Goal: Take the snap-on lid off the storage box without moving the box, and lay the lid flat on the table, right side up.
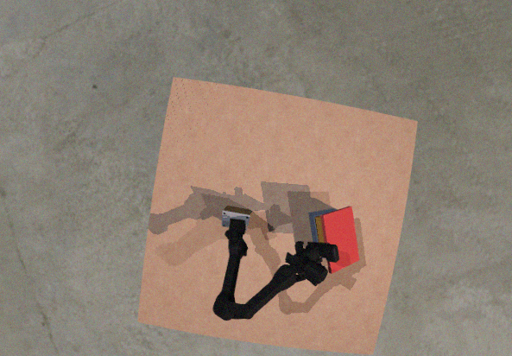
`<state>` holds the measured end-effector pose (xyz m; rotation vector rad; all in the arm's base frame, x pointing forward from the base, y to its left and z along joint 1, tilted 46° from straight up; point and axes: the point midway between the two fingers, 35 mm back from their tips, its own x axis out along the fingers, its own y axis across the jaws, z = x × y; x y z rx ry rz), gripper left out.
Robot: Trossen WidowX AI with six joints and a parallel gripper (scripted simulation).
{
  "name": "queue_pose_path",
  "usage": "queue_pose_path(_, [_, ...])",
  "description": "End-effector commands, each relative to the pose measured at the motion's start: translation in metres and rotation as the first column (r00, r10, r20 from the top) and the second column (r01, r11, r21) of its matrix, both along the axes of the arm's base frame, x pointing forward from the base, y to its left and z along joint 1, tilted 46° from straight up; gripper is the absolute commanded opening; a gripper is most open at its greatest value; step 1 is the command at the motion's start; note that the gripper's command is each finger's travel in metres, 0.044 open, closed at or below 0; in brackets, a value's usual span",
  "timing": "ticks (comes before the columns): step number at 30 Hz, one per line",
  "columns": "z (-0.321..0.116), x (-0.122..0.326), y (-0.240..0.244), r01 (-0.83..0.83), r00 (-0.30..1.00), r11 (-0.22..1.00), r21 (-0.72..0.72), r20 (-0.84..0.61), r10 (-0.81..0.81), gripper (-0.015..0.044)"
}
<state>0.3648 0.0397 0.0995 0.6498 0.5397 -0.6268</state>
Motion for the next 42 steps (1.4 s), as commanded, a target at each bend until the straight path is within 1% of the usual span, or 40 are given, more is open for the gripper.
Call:
queue_pose_path(1, [0.007, 0.002, 0.006, -0.001, 1.000, 1.000, 0.007, 0.012, 0.001, 0.0000])
queue_pose_path(12, [0.016, 0.003, 0.015, -0.001, 1.000, 1.000, 0.007, 0.011, 0.001, 0.0000])
queue_pose_path(16, [0.006, -0.001, 0.016, -0.001, 1.000, 1.000, 0.007, 0.011, 0.001, 0.0000])
queue_pose_path(42, [-0.029, -0.018, 0.052, -0.001, 1.000, 1.000, 0.010, 0.011, 0.001, 0.0000])
